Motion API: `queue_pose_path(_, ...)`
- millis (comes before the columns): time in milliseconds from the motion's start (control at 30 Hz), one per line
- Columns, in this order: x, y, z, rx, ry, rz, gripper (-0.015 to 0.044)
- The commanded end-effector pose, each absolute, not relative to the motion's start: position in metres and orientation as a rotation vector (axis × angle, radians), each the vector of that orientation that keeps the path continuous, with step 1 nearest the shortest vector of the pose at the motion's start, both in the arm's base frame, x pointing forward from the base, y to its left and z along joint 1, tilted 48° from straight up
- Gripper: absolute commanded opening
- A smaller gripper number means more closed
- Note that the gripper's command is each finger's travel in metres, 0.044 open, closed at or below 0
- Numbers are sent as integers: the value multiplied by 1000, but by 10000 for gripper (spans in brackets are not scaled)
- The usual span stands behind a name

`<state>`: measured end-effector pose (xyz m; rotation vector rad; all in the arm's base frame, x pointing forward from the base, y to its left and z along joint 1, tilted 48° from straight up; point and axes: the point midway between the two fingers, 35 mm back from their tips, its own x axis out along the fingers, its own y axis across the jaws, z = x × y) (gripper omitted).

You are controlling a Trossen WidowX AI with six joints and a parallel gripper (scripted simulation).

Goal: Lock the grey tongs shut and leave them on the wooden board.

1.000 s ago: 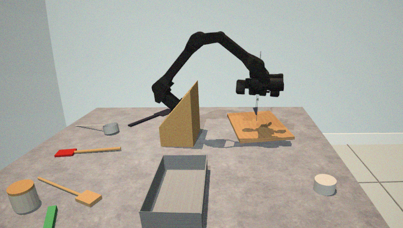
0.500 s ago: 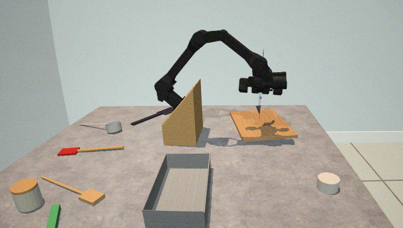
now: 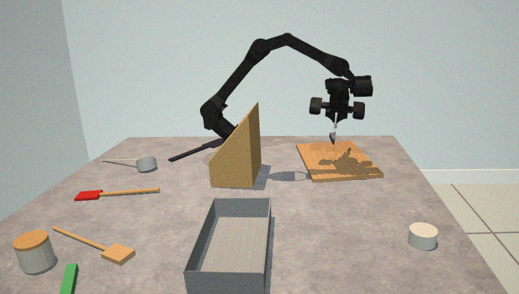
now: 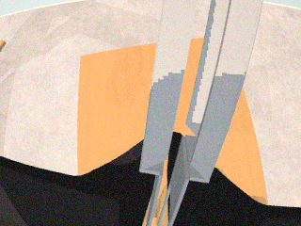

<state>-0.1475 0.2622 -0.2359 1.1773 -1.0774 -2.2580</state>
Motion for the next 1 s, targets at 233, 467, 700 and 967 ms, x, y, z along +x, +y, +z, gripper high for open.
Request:
queue_pose_path(233,-160,269,-229,1598,-873,-1906,-150)
queue_pose_path(467,-164,273,-222,1750,-772,-1763,-150)
queue_pose_path(700,-164,273,-222,1750,-772,-1763,-150)
queue_pose_path(967,-165,267,-229,1755,-766,-1770,-150)
